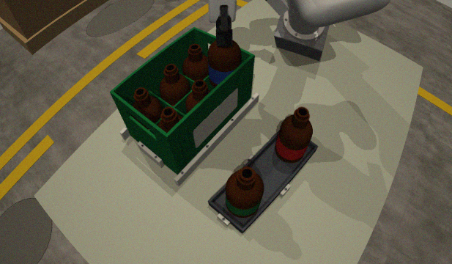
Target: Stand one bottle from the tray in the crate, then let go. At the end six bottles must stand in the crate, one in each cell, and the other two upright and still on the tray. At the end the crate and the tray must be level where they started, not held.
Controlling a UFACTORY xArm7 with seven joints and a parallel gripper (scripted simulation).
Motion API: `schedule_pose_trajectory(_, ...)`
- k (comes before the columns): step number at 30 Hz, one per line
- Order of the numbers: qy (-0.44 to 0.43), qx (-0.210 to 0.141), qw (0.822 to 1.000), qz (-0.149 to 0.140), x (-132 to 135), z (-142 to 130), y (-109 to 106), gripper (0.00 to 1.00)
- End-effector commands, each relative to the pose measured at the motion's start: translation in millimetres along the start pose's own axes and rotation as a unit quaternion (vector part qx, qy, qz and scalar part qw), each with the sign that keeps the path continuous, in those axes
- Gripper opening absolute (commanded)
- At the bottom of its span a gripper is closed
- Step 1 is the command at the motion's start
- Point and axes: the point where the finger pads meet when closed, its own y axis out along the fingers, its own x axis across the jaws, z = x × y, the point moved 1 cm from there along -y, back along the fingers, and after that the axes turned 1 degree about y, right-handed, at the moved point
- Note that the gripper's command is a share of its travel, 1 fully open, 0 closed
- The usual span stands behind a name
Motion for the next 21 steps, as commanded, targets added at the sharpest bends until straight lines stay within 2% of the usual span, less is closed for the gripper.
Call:
schedule_pose_trajectory(1, 0.0, -0.001, 1.0, -0.001, 0.6, -0.9, 4.6, 0.0)
schedule_pose_trajectory(21, 0.0, -0.001, 1.0, -0.001, 0.6, -0.9, 24.1, 0.0)
